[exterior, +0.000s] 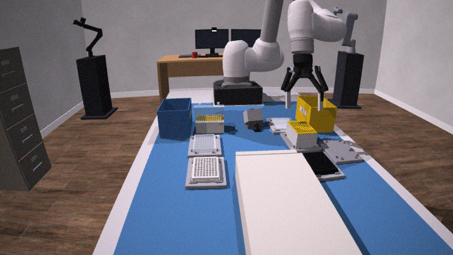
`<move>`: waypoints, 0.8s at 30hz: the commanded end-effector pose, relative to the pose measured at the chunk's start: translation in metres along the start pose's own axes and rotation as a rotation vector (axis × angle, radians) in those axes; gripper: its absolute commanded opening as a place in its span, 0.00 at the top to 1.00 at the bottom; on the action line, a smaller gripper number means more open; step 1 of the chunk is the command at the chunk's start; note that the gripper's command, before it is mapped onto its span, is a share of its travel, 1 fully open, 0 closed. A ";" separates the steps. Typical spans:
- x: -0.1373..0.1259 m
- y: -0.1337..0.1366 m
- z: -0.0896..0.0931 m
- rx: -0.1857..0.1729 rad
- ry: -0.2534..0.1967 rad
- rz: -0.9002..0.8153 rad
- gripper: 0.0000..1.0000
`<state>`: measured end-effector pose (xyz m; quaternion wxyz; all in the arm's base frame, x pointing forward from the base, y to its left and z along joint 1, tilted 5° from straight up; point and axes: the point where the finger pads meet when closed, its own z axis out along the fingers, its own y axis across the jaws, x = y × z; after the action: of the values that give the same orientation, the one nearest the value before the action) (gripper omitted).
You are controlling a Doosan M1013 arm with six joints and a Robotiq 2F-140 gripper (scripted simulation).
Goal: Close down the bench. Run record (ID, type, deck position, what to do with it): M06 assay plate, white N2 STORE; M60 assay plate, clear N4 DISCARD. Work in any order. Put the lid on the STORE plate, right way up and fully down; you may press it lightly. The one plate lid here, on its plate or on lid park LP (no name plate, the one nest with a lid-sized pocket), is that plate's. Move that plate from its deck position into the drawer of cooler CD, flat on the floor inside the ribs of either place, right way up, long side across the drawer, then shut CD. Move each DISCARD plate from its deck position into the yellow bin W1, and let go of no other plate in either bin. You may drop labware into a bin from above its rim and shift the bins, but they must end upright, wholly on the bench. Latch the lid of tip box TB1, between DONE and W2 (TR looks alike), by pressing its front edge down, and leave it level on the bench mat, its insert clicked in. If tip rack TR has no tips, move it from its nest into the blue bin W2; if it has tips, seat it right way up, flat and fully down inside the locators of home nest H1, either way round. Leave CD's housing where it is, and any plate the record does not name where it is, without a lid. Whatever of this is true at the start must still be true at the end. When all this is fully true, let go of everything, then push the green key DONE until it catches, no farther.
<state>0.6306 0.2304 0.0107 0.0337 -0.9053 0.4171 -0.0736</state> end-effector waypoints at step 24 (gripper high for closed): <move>0.023 0.014 -0.013 -0.032 -0.011 -0.123 1.00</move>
<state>0.6320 0.2130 0.0192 0.0183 -0.9253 0.3727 -0.0684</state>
